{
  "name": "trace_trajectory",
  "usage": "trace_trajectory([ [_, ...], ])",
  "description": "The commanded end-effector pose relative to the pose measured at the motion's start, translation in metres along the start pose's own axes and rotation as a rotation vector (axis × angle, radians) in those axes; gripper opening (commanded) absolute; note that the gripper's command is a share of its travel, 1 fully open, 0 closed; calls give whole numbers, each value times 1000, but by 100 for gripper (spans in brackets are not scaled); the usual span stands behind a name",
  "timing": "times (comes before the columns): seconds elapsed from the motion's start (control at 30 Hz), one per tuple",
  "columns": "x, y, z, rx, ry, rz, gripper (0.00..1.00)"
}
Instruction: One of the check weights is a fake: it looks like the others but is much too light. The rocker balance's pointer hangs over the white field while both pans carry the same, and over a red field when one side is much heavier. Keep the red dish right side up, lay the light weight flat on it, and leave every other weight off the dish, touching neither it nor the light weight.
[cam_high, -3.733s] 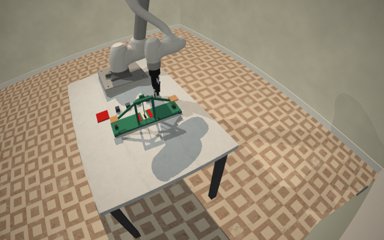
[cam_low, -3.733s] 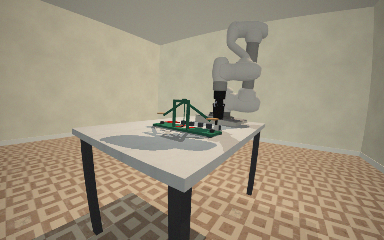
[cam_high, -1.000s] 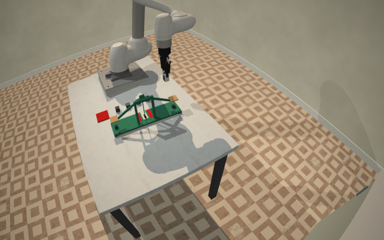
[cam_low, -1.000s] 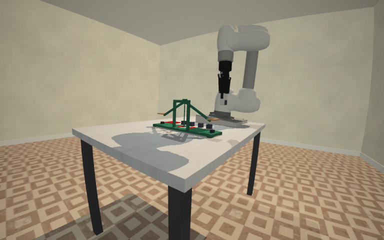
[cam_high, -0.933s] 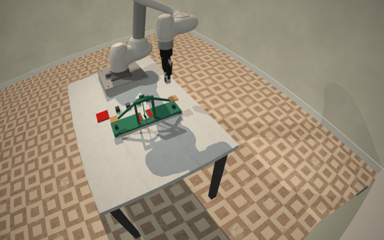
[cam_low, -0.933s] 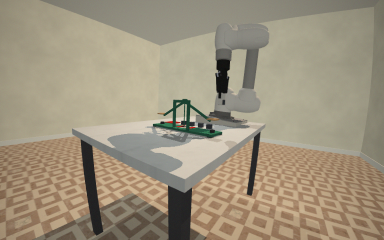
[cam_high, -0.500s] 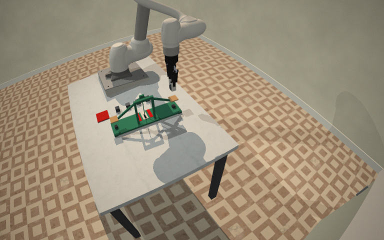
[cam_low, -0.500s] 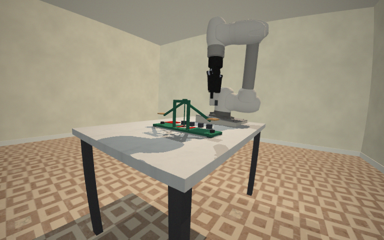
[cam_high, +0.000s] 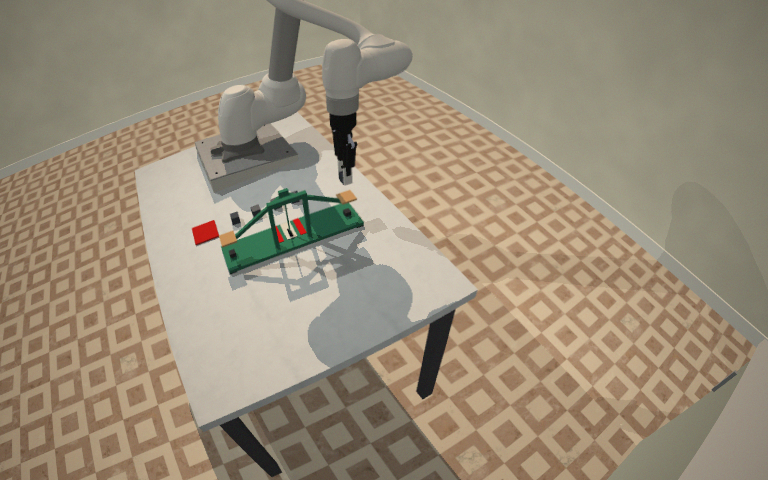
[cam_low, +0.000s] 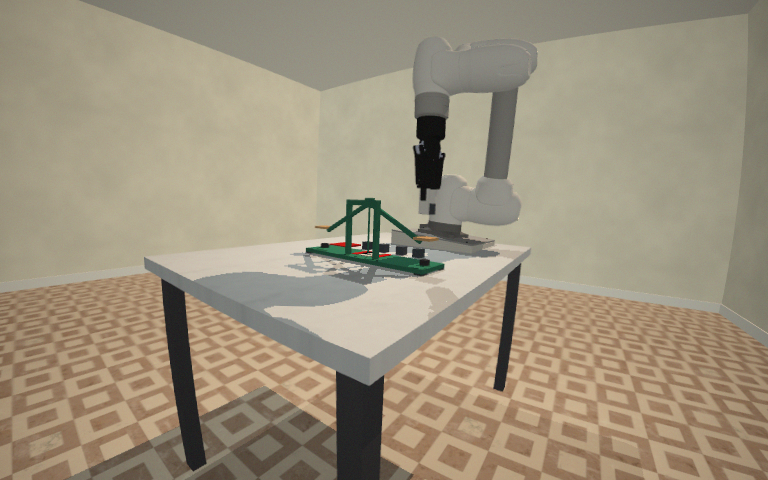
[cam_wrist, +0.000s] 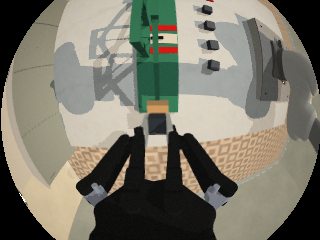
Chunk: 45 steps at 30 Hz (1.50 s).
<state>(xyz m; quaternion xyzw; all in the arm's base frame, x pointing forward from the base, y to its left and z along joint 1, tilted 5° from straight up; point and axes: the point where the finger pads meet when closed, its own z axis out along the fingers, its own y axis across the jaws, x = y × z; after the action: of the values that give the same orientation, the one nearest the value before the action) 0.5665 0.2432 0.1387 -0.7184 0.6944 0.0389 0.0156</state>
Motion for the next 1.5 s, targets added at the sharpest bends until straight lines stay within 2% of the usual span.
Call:
trace_trajectory([
  [0.0,0,0,8,0,0,0,24],
  [0.63,0,-1,54,0,0,0,24],
  [1.47,0,-1,56,0,0,0,24],
])
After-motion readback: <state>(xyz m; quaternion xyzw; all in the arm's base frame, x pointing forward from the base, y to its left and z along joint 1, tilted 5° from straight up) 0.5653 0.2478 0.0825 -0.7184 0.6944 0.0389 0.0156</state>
